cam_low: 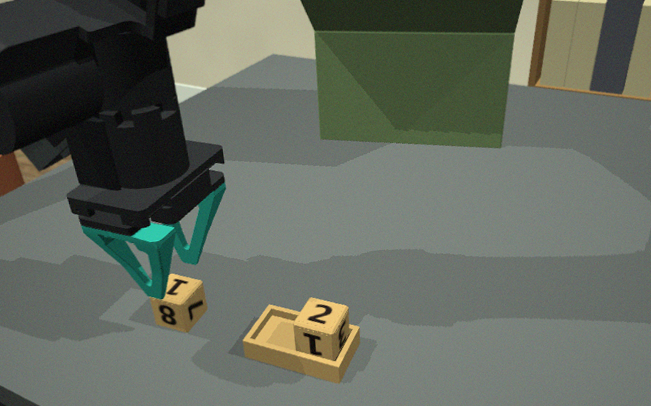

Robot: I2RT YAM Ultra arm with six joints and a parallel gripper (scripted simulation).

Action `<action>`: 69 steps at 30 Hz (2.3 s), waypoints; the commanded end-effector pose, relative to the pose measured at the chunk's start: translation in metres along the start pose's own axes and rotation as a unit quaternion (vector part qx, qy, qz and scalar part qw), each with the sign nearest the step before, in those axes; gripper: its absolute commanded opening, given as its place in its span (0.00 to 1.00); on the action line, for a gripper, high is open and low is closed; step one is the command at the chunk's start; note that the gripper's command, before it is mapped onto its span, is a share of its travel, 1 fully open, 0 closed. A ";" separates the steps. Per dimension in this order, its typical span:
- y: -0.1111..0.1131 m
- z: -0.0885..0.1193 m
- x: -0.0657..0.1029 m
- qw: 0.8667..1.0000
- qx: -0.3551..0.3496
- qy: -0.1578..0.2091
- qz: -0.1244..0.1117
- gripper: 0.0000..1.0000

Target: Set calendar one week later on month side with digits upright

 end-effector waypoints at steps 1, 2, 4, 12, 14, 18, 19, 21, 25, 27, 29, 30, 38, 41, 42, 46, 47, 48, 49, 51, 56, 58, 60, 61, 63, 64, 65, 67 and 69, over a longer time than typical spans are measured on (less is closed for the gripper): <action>0.001 -0.002 0.002 1.000 -0.001 -0.005 -0.002 0.47; 0.001 -0.002 0.002 1.000 -0.001 -0.005 -0.002 0.47; 0.001 -0.002 0.002 1.000 -0.001 -0.005 -0.002 0.47; 0.001 -0.002 0.002 1.000 -0.001 -0.005 -0.002 0.47; 0.001 -0.002 0.002 1.000 -0.001 -0.005 -0.002 0.47; 0.001 -0.002 0.002 1.000 -0.001 -0.005 -0.002 0.47; 0.001 -0.002 0.002 1.000 -0.001 -0.005 -0.002 0.47; 0.001 -0.002 0.002 1.000 -0.001 -0.005 -0.002 0.47; 0.001 -0.002 0.002 1.000 -0.001 -0.005 -0.002 0.47; 0.001 -0.002 0.002 1.000 -0.001 -0.005 -0.002 0.47; 0.001 -0.002 0.002 1.000 -0.001 -0.005 -0.002 0.47; 0.001 -0.002 0.002 1.000 -0.001 -0.005 -0.002 0.47; 0.001 -0.002 0.002 1.000 -0.001 -0.005 -0.002 0.47; 0.001 -0.002 0.000 1.000 -0.001 -0.005 -0.002 0.47; 0.001 -0.002 -0.001 1.000 -0.001 -0.005 -0.002 0.47; 0.001 -0.002 -0.007 1.000 -0.001 -0.005 -0.002 0.47; 0.001 -0.002 -0.009 1.000 -0.001 -0.005 -0.002 0.47; 0.001 -0.002 -0.011 1.000 -0.001 -0.005 -0.002 0.47; 0.001 -0.002 -0.013 1.000 -0.001 -0.005 -0.002 0.47; 0.001 -0.002 -0.016 1.000 -0.001 -0.005 -0.002 0.47; 0.001 -0.002 -0.021 1.000 -0.001 -0.005 -0.002 0.47; 0.001 -0.002 -0.024 1.000 -0.001 -0.005 -0.002 0.47; 0.001 -0.002 -0.026 1.000 -0.001 -0.005 -0.002 0.47; 0.001 -0.002 -0.027 1.000 -0.001 -0.005 -0.002 0.47; 0.001 -0.002 -0.027 1.000 -0.001 -0.005 -0.002 0.47; 0.001 -0.002 -0.027 1.000 -0.001 -0.005 -0.002 0.47; 0.001 -0.002 -0.028 1.000 -0.001 -0.005 -0.002 0.47; 0.001 -0.002 -0.028 1.000 -0.001 -0.005 -0.002 0.47; 0.001 -0.002 -0.028 1.000 -0.001 -0.005 -0.002 0.47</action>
Point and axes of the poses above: the point where the finger pads meet when closed, its own x axis back along the fingers, its own y axis across the jaws, z = x × y, the point moved 6 cm from there along x, back along the fingers, and after that the axes turned 12 degrees about x, right-handed, at the moved point
